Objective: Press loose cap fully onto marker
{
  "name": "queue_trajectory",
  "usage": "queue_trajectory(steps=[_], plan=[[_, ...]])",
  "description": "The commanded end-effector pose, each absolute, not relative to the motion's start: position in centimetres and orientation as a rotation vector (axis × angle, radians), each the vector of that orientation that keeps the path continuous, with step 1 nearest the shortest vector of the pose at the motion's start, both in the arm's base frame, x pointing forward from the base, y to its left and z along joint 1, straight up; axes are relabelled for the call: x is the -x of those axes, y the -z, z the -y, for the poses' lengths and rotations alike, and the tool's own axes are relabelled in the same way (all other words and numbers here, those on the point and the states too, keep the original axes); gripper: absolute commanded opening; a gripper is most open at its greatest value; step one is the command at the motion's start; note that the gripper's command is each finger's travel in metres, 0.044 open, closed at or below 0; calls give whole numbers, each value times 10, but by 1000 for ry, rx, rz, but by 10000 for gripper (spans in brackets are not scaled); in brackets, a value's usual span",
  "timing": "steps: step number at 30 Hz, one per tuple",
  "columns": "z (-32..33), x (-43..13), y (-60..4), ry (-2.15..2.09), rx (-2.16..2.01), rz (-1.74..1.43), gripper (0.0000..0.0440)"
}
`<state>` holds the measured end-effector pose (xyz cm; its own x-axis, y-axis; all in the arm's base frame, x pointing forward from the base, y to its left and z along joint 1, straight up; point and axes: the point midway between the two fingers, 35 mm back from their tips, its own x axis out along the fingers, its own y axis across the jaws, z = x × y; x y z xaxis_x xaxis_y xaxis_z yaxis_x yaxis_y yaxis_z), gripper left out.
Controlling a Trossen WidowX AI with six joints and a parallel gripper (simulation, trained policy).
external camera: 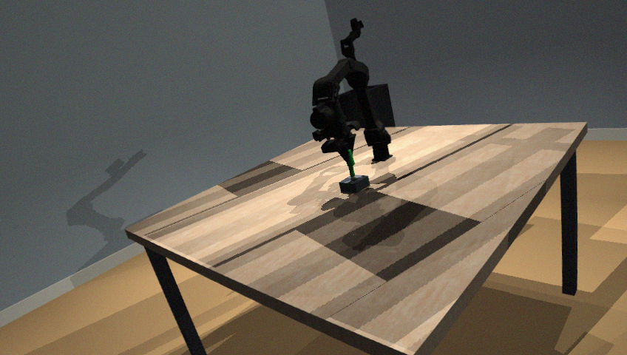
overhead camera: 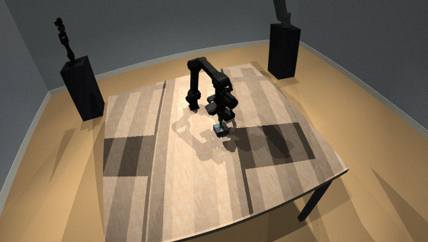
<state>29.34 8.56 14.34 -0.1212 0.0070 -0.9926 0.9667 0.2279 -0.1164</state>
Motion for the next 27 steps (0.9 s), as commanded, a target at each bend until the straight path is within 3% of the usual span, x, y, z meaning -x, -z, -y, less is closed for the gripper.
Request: queue_trajectory(steps=[1, 27], plan=[[-86, -290, -124, 1132, -961, -1452, 0], [-87, -287, -93, 1081, -909, -1495, 5]])
